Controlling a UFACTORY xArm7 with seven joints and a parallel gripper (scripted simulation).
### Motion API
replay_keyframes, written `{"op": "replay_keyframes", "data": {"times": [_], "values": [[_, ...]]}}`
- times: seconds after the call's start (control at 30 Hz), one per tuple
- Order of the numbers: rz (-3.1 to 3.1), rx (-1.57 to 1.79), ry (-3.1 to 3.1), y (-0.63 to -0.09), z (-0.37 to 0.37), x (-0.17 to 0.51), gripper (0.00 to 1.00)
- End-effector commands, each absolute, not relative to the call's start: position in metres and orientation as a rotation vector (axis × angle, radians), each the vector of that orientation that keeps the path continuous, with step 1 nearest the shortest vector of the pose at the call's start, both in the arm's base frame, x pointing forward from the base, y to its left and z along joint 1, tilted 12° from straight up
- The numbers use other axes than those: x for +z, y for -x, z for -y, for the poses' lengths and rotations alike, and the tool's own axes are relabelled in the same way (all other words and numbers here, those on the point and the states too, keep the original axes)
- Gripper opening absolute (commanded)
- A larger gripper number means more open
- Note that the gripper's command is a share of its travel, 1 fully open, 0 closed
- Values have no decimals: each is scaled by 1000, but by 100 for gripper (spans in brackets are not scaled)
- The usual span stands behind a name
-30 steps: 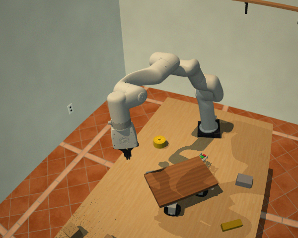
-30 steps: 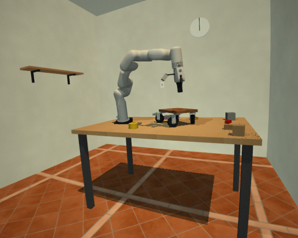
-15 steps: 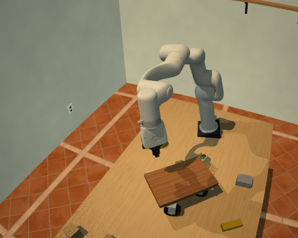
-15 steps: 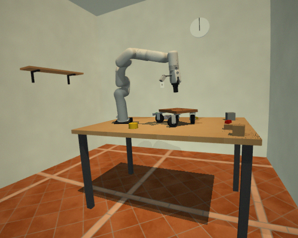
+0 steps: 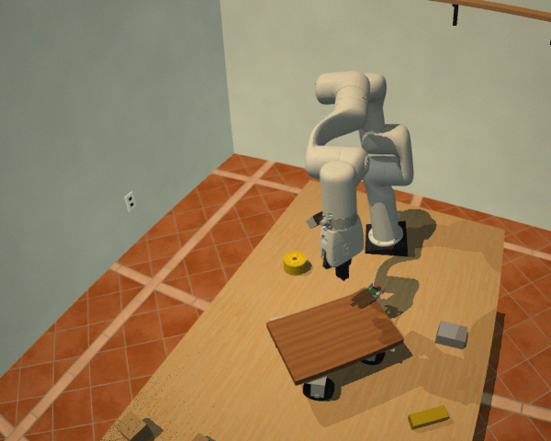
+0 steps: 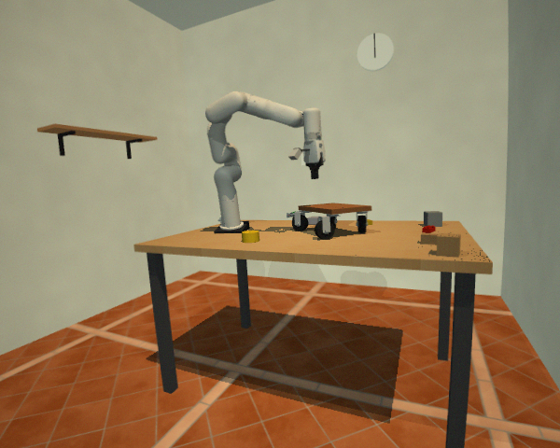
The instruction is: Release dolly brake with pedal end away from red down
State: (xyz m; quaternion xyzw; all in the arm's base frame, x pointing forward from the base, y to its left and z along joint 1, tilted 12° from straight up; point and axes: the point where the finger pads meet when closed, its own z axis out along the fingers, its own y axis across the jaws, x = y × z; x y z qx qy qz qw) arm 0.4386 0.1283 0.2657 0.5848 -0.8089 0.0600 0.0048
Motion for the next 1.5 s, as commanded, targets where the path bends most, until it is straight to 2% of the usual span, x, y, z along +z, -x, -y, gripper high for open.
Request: {"op": "replay_keyframes", "data": {"times": [0.0, 0.23, 0.5, 0.77, 1.07, 1.47], "values": [[2426, 225, -1965, -386, -147, 248, 0], [2279, 270, -2083, -331, -153, 219, 0], [2202, 298, -2137, -303, -150, 202, 0], [2196, 300, -2140, -301, -150, 201, 0], [2197, 301, -2140, -305, -143, 163, 0], [2197, 300, -2140, -305, -143, 162, 0]]}}
